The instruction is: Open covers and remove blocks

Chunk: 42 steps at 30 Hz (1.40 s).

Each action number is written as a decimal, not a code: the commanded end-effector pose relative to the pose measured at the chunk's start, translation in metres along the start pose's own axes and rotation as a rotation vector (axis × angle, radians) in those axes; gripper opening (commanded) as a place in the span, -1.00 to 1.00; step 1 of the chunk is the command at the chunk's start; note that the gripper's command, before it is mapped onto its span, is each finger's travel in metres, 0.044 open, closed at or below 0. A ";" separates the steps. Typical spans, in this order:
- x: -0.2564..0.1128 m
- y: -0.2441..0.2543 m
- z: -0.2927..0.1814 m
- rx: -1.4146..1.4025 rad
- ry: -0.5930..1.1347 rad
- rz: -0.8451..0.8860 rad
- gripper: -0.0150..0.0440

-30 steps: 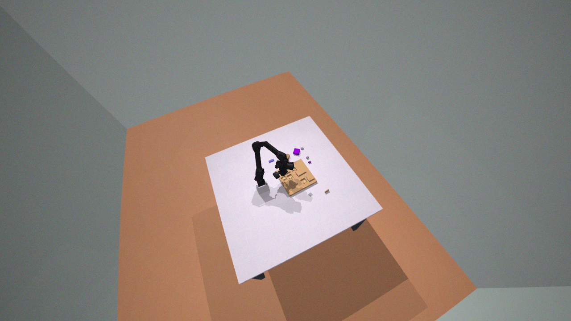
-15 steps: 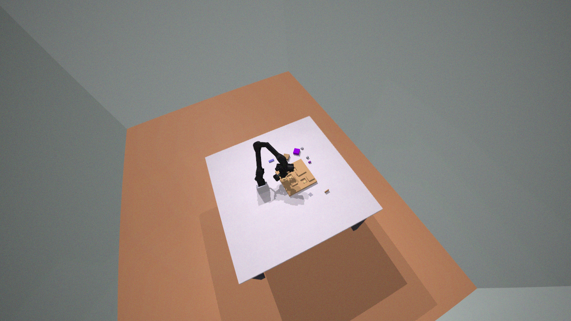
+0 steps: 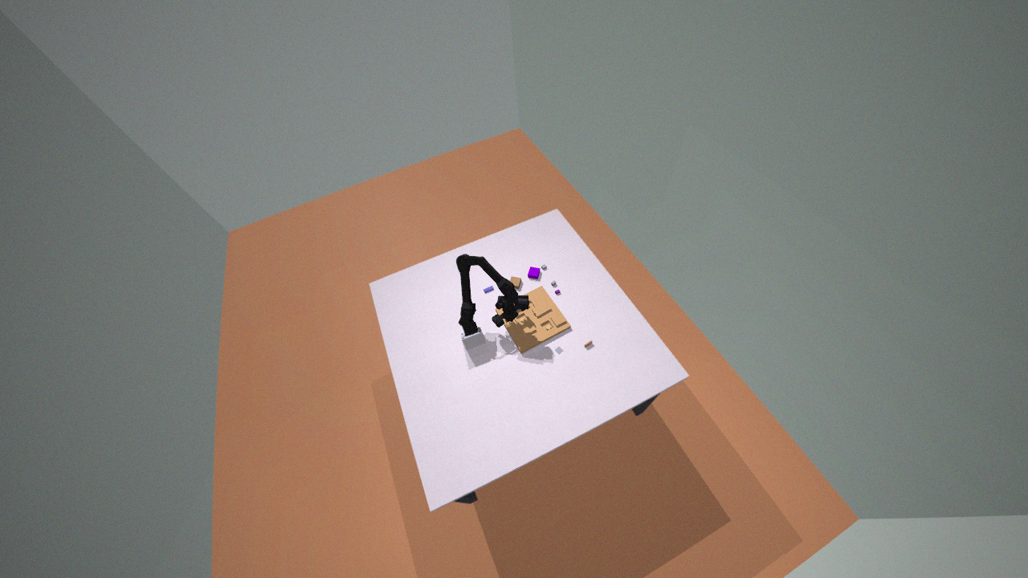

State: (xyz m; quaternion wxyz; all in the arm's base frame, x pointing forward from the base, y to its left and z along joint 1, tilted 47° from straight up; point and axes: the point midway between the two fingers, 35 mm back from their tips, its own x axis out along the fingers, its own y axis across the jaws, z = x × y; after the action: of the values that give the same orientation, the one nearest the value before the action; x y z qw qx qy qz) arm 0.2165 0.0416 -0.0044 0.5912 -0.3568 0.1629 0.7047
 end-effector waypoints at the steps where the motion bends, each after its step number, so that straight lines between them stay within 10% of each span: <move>1: 0.001 0.000 0.000 0.005 -0.005 -0.002 -0.49; 20: 0.005 0.005 -0.008 0.052 -0.005 -0.002 -0.49; 36: 0.005 0.006 -0.008 1.511 -0.005 0.002 -0.49; 42: 0.005 0.007 -0.009 1.577 -0.005 0.002 -0.49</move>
State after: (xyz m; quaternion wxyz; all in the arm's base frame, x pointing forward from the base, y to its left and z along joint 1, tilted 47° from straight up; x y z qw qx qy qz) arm 0.2154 0.0379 -0.0130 0.6936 -0.0038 0.4963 0.5220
